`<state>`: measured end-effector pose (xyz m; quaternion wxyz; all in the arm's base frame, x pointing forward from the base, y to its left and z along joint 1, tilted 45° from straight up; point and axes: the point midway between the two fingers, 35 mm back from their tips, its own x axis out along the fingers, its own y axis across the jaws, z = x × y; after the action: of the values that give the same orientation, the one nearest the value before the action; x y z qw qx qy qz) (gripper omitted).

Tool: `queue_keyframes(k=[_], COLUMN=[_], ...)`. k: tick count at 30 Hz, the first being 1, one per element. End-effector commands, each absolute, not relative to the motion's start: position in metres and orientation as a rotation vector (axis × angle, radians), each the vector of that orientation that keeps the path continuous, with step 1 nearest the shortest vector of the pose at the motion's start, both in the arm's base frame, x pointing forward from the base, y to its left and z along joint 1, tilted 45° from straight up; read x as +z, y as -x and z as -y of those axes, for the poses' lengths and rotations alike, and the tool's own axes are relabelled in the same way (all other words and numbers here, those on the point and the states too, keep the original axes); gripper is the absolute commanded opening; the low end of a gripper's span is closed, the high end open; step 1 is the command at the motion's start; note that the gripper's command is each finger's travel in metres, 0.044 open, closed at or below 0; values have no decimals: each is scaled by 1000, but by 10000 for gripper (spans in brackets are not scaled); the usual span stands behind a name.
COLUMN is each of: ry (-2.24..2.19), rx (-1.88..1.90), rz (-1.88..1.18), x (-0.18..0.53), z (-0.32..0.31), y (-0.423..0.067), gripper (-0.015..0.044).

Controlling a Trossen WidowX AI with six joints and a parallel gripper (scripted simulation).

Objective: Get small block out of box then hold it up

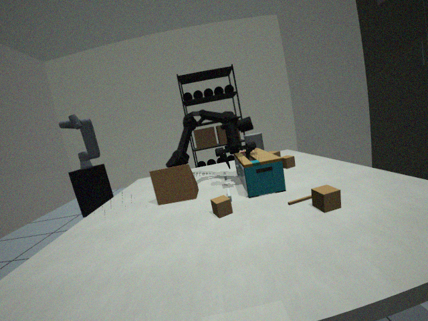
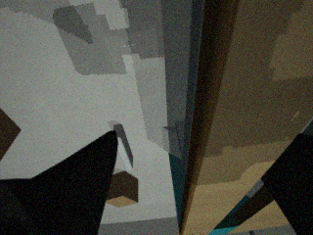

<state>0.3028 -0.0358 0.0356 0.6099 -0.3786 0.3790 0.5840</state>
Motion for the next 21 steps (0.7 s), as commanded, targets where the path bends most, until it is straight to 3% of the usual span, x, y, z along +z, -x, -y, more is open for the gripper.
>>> queue_keyframes(k=[1, 21], ry=[870, 871], rx=[1347, 1346], rz=[-878, -878], x=[36, 23], z=[35, 49], y=[-303, -302], gripper=[400, 400])
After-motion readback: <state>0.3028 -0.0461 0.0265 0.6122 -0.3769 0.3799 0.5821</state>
